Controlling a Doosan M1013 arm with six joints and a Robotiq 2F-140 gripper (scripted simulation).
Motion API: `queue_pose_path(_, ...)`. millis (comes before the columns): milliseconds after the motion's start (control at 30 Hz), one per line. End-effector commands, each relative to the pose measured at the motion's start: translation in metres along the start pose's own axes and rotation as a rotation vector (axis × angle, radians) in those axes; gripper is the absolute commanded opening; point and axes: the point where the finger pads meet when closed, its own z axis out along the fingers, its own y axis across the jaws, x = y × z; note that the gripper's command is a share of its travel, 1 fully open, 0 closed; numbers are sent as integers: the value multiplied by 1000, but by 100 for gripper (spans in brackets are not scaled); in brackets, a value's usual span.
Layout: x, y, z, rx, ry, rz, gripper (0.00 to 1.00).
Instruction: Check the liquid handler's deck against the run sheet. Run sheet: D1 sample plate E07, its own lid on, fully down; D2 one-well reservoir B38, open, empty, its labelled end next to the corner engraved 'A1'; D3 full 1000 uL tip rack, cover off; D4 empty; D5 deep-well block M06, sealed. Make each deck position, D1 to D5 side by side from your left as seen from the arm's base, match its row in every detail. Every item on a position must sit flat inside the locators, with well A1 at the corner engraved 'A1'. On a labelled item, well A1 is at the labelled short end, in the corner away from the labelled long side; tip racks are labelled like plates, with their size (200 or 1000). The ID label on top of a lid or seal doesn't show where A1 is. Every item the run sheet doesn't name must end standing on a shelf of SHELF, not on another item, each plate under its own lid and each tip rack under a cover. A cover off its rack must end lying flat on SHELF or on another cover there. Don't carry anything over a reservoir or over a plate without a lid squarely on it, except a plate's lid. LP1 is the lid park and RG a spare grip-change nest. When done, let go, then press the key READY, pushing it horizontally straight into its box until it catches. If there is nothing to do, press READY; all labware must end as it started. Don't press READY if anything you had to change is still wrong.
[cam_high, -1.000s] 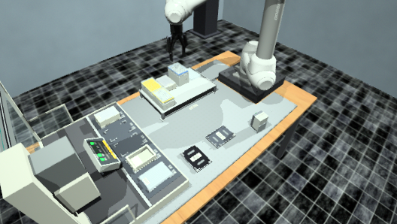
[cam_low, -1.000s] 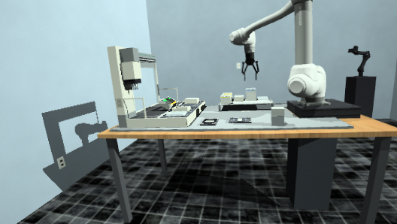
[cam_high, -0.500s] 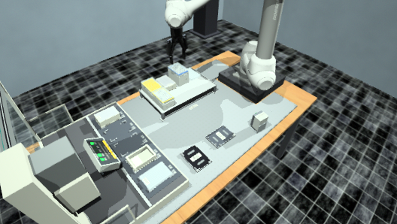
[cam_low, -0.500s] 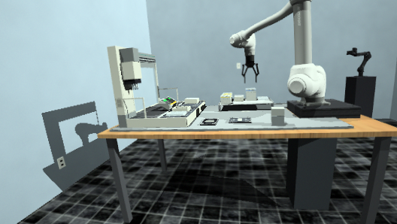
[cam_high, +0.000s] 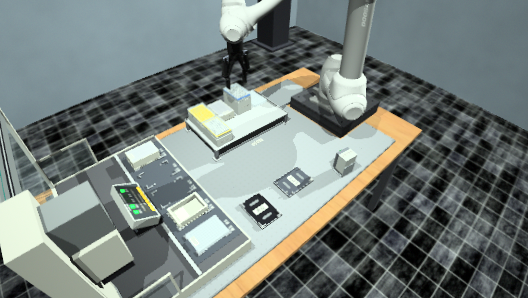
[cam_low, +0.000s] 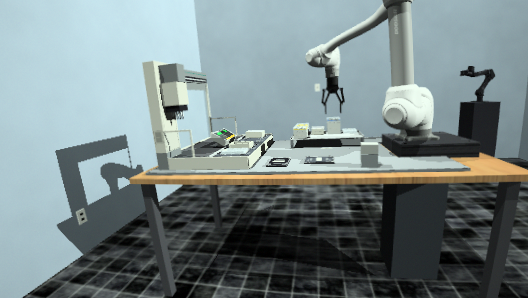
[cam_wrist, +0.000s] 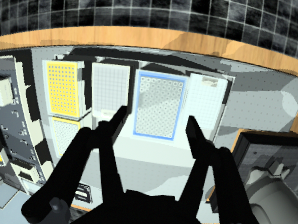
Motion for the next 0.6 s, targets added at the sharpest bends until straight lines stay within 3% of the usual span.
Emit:
queue_pose_path(0,0,0,3,1,0,0,67)
queue_pose_path(567,0,0,28,1,0,0,67)
